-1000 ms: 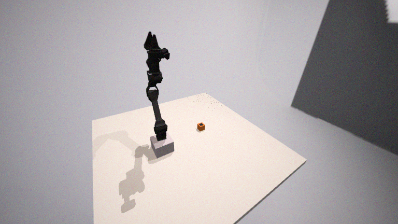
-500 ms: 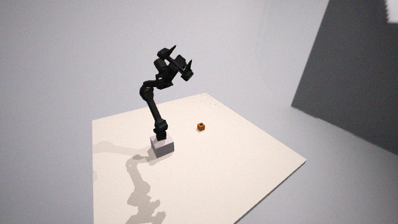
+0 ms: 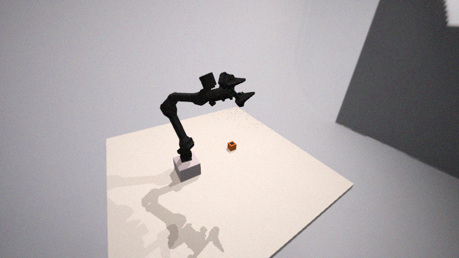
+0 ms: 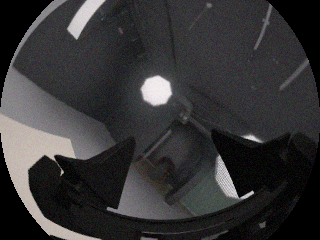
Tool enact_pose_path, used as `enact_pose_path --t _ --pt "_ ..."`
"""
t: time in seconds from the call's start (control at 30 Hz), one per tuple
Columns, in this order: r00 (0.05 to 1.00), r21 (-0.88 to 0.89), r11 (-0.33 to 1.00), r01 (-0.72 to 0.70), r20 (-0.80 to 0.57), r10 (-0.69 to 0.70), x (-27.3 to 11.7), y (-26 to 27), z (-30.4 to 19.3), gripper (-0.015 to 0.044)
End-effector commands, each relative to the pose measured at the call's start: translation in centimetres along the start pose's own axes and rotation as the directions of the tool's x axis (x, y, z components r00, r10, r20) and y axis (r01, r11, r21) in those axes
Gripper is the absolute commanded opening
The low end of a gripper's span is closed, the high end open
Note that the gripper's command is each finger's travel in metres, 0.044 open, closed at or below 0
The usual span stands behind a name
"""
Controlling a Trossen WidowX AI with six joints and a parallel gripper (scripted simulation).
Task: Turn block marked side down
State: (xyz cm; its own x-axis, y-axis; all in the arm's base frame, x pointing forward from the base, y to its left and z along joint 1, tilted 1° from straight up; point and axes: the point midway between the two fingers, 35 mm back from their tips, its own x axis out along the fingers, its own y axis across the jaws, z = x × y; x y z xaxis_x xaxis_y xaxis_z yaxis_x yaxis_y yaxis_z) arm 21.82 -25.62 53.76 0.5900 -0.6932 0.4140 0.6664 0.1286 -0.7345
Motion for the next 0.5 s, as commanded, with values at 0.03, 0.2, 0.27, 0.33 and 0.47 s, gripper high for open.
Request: enact_pose_path --t 0.03,0.2,0.27,0.33,0.47 --pt "0.973 0.152 0.963 -0.223 -0.029 0.23 1.7 7.6 0.1 0.044" --pt "0.891 0.289 0.858 -0.423 -0.037 0.452 1.5 15.4 0.9 0.044" --pt "0.844 0.34 0.801 -0.494 -0.035 0.535 0.9 18.6 1.5 0.044" --pt "0.789 0.385 0.736 -0.556 -0.034 0.614 0.0 21.6 2.2 0.044" --pt "0.658 0.455 0.603 -0.656 -0.046 0.751 -2.3 27.5 3.3 0.044"
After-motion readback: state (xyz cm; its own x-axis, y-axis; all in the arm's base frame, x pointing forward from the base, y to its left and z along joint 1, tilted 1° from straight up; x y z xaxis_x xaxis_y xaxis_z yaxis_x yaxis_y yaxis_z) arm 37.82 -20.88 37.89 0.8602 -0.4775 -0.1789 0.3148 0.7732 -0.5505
